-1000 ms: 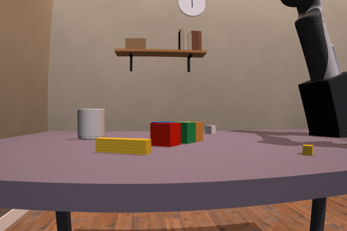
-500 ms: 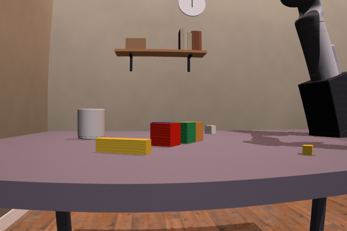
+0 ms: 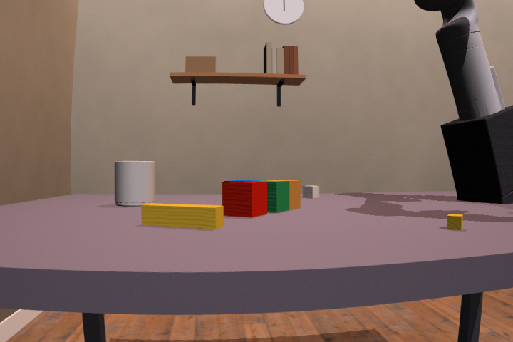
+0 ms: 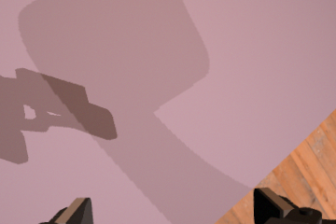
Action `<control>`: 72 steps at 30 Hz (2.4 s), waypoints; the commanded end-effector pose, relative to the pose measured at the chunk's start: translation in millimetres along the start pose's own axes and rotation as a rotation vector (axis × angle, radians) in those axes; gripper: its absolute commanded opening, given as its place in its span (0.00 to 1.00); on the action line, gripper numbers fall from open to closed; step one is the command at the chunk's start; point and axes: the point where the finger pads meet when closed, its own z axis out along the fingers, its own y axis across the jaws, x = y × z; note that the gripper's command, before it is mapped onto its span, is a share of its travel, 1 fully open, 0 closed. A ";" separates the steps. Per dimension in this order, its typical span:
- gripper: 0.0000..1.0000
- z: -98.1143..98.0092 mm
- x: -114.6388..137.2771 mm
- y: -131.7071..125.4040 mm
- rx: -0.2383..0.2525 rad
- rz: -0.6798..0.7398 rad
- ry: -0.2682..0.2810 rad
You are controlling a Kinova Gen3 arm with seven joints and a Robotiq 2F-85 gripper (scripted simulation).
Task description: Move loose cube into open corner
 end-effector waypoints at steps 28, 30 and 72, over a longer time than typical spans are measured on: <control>1.00 -26.6 -21.7 -58.3 -0.005 0.240 -0.077; 1.00 -26.6 -21.7 -58.3 -0.005 0.240 -0.077; 1.00 -57.6 -33.7 -135.9 0.001 0.509 -0.164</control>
